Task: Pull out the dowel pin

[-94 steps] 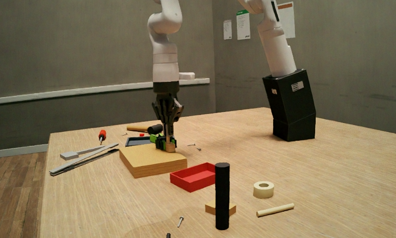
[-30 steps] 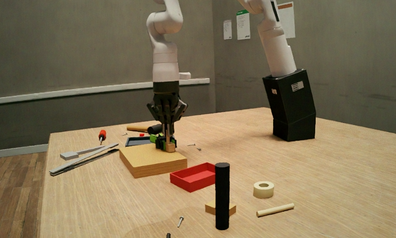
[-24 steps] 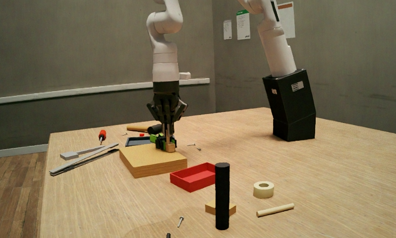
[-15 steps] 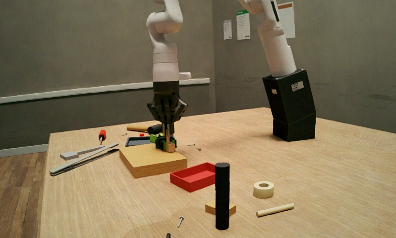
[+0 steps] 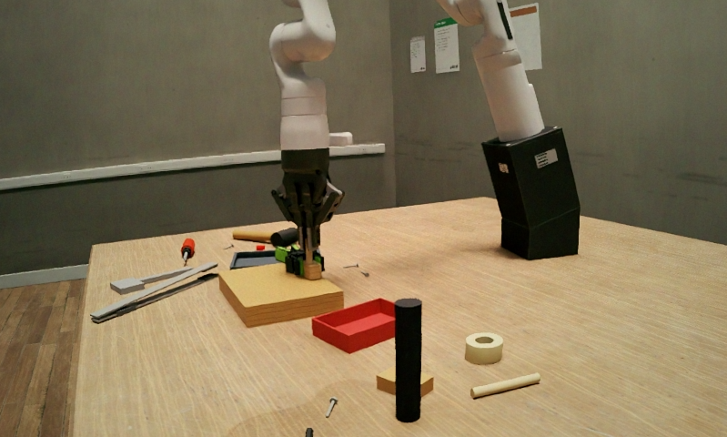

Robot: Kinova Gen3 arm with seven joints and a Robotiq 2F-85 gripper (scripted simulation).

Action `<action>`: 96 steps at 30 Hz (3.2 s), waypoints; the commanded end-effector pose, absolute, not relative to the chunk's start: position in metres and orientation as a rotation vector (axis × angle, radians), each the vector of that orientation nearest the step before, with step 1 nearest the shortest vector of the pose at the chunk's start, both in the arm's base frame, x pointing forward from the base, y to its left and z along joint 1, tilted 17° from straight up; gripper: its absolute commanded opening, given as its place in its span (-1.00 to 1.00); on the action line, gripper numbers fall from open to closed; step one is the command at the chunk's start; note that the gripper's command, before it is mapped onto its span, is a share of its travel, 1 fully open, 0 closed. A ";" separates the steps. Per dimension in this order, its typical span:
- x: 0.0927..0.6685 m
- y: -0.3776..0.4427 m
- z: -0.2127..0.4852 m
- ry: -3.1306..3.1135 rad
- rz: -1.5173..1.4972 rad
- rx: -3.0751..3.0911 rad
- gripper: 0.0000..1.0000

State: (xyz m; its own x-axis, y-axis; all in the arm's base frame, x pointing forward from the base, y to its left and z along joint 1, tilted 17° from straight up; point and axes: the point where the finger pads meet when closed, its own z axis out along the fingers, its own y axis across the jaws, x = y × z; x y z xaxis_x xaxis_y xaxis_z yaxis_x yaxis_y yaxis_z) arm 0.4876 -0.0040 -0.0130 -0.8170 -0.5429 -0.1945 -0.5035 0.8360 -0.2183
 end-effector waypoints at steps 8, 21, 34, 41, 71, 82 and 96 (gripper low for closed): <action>0.486 -0.005 -0.012 2.791 -0.221 -0.713 -0.80; 0.486 -0.005 -0.012 2.804 -0.211 -0.645 -0.80; 0.486 -0.005 -0.012 2.815 -0.203 -0.584 -0.80; 0.486 -0.005 -0.012 2.821 -0.198 -0.548 -0.80; 0.486 -0.005 -0.012 2.836 -0.183 -0.437 -0.80; 0.486 -0.005 -0.012 2.839 -0.179 -0.406 -0.80; 0.486 -0.005 -0.011 2.843 -0.174 -0.370 -0.80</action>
